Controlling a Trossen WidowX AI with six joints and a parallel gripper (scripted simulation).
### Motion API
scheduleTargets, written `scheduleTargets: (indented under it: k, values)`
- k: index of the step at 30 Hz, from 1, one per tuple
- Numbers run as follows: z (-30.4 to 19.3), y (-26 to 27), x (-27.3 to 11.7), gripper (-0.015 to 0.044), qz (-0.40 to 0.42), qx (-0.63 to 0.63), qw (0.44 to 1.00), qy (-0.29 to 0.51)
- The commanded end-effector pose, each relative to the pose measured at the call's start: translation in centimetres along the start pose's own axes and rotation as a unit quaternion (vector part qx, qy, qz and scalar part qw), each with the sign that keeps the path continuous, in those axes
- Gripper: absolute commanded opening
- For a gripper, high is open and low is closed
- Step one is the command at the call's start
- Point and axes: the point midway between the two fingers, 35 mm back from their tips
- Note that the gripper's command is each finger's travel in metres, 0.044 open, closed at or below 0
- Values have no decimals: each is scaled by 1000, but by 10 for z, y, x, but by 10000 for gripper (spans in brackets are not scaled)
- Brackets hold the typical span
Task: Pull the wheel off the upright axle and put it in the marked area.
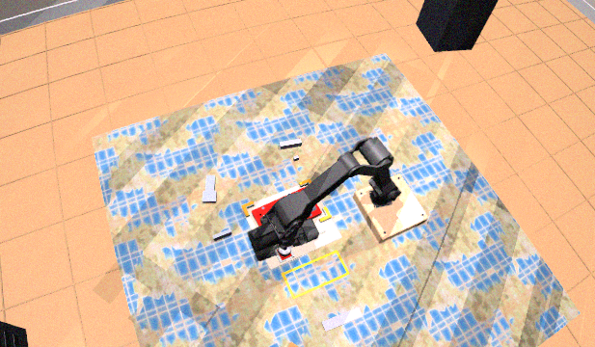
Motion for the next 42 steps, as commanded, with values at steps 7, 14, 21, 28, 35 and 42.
scheduleTargets:
  k: [7, 14, 21, 28, 35, 42]
  values:
    - [0, 0, 0, 215, -1, 0, 1000, 0]
    - [0, 0, 0, 168, -1, 0, 1000, 0]
    - [0, 0, 0, 23, -1, 0, 1000, 0]
    - [0, 0, -3, 0, -1, 0, 1000, 0]
    - [0, 0, -5, 0, -1, 0, 1000, 0]
    - [0, 0, -7, 0, -2, -1, 1000, 0]
Point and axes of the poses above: the point midway between the two fingers, 35 mm back from their tips, its own x axis out along the fingers, its own y axis across the jaws, z = x × y, and after that the axes turned 14 degrees about x, right-handed
